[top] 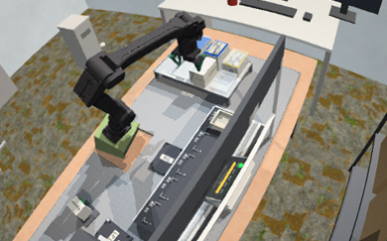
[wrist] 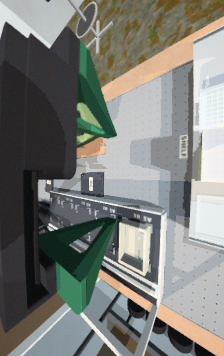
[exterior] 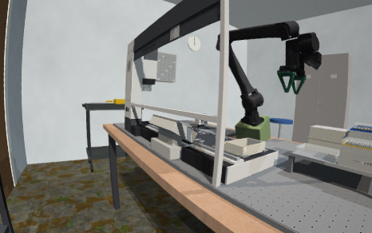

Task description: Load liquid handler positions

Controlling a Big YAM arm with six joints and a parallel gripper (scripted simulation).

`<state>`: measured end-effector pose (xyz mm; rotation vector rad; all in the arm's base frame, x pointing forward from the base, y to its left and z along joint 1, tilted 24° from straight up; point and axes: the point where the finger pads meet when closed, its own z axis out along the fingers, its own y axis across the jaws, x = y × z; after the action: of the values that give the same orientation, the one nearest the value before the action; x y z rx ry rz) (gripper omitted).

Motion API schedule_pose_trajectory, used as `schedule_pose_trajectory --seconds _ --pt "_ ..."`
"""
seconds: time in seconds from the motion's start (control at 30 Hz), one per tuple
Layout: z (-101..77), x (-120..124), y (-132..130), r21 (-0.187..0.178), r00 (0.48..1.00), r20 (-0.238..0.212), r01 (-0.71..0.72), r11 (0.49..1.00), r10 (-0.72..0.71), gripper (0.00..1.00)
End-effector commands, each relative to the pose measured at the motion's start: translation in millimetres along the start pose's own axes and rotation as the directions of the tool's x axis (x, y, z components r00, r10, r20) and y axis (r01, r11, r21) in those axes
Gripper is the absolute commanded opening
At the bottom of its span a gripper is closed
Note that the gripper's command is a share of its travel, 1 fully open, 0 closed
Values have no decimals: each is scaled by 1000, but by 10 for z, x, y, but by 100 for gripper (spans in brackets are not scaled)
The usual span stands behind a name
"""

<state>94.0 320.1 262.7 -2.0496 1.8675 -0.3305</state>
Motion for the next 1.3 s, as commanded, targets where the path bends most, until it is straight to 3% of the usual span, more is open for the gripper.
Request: schedule_pose_trajectory --seconds 0.0,0.1,0.13,0.17,0.2,0.23,0.5,1.27 --pt "-143 -5 129 4 999 34 -34 999 34 100" --pt "-138 -8 181 4 999 33 -34 999 34 100" --pt "-328 -174 129 7 994 88 -58 998 57 100" --pt "-203 -92 243 4 998 53 -43 999 42 100" --pt "-198 -89 248 4 998 52 -42 999 42 100" --pt "-262 -267 212 3 996 73 -51 999 50 100" --pt "-270 -691 221 3 995 81 -53 999 53 100" --pt "-267 -1580 216 2 997 57 -50 999 50 100"
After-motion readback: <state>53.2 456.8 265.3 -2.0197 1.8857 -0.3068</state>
